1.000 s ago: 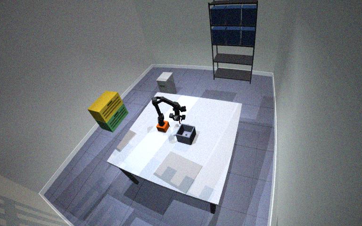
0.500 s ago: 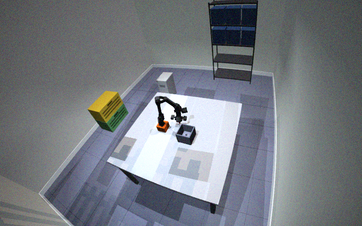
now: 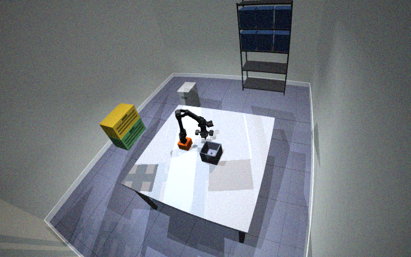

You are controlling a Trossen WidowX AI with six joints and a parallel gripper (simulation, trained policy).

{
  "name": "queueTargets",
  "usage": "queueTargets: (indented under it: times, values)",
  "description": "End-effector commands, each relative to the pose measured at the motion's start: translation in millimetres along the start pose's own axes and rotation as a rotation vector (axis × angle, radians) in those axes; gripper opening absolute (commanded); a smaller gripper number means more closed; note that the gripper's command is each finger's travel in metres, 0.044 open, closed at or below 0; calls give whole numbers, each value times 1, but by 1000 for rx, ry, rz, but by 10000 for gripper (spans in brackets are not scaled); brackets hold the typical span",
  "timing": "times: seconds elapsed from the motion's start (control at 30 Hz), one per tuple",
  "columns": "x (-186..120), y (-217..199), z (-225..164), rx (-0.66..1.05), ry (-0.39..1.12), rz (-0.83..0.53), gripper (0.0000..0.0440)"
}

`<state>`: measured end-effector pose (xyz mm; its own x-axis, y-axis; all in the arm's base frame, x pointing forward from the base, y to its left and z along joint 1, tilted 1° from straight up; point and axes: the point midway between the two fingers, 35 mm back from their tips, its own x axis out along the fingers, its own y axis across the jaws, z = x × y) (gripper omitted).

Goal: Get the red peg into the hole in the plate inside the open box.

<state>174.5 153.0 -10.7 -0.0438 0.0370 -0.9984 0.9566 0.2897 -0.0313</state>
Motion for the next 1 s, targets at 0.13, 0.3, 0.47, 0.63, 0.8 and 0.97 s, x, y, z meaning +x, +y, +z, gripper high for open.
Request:
queueTargets:
  times: [0.13, 0.3, 0.47, 0.63, 0.8, 0.97]
  values:
    - [-21, 13, -7, 20, 39, 66, 0]
    - [-37, 23, -9, 24, 60, 112, 0]
    - [-56, 34, -11, 19, 78, 164, 0]
    - [-78, 45, -9, 10, 84, 219, 0]
    - [-100, 55, -3, -2, 76, 273, 0]
    - [-123, 63, 8, -11, 58, 314, 0]
